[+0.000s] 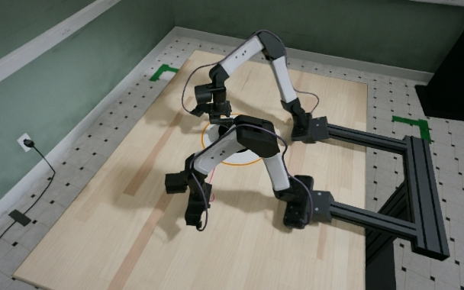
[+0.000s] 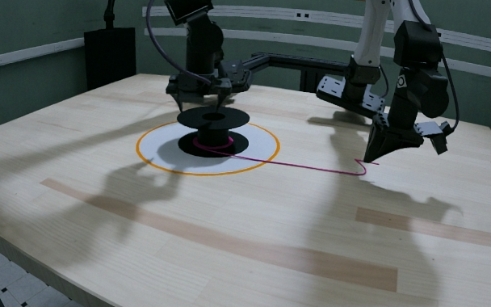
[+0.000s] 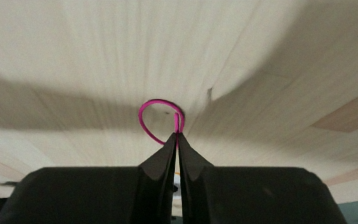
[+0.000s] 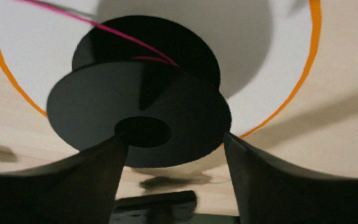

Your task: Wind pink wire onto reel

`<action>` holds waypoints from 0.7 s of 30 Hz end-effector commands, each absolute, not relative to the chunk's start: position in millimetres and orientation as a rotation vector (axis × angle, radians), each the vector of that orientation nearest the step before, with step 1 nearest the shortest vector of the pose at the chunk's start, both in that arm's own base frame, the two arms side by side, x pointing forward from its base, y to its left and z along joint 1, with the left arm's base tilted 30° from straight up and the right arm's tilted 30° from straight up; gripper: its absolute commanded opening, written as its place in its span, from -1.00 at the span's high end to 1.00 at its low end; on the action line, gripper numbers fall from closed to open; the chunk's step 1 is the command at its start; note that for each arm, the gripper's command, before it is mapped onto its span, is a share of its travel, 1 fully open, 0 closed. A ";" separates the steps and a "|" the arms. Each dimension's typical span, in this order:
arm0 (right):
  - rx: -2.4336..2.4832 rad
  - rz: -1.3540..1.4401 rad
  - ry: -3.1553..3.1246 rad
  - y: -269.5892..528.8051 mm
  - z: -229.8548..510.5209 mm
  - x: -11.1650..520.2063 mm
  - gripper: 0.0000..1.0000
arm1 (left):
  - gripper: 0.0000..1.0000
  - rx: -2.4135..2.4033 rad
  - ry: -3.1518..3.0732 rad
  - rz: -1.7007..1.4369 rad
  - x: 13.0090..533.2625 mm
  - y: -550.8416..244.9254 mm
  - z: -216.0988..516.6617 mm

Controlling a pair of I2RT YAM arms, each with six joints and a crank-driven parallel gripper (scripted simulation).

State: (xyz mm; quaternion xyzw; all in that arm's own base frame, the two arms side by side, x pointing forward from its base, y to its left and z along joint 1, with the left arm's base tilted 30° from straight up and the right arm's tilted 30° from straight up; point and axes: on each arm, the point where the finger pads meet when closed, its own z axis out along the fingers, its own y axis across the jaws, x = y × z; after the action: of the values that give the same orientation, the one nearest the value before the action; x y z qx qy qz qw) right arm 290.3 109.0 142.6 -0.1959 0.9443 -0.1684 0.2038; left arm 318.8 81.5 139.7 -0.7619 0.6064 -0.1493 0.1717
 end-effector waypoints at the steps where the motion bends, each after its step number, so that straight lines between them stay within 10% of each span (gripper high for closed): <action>1: -1.012 -0.544 2.529 115.3 155.9 297.5 -0.71 | 1.00 -2.141 1.699 -0.433 321.7 86.5 150.5; 21: -1.652 -0.648 2.272 113.5 154.6 299.3 -0.71 | 1.00 -2.142 1.698 -0.433 321.4 84.4 151.2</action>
State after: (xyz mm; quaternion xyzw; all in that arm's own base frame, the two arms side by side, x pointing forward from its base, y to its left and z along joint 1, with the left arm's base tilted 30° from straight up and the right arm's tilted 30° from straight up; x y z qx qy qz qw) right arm 299.3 110.9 146.4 -0.5571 0.7905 -0.2289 0.1112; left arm 320.2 82.2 142.0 -0.7612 0.6061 -0.1508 0.1747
